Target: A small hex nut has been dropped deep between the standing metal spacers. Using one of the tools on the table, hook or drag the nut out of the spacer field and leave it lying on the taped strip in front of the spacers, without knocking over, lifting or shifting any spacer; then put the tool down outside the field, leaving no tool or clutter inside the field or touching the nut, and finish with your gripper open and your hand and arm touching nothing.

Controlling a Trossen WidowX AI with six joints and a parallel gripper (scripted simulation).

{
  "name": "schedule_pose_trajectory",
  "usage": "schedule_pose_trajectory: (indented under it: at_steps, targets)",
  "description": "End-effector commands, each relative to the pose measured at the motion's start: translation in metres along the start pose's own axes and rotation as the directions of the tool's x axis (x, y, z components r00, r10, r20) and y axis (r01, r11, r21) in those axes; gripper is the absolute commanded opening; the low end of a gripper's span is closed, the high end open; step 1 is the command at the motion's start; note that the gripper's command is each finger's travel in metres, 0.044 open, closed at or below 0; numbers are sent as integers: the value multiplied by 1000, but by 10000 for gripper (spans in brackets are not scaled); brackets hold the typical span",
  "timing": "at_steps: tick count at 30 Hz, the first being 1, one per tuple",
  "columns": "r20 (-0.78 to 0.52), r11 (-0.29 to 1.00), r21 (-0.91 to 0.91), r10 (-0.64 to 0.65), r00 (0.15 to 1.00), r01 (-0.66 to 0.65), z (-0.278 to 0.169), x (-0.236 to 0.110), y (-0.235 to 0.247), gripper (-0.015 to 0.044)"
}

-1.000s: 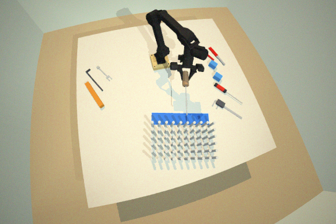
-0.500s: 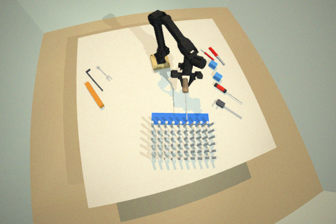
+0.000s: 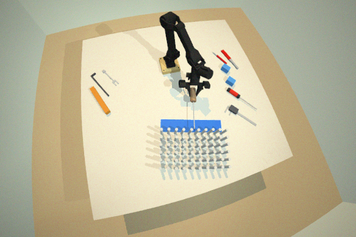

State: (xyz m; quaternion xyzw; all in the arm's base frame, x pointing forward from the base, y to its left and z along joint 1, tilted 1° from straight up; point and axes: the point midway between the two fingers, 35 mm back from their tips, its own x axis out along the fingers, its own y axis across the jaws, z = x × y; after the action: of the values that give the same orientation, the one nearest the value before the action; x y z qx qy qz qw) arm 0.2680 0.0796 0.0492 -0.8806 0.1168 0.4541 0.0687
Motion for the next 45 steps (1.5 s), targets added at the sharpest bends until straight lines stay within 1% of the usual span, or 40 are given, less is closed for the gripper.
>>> schedule_pose_trajectory:
  at_steps: [1, 45]
  targets:
    - [1, 1000, -5, 7, 1000, -7, 14, 12, 6, 0]
    - [-1, 1000, -6, 6, 1000, -6, -13, 29, 5, 0]
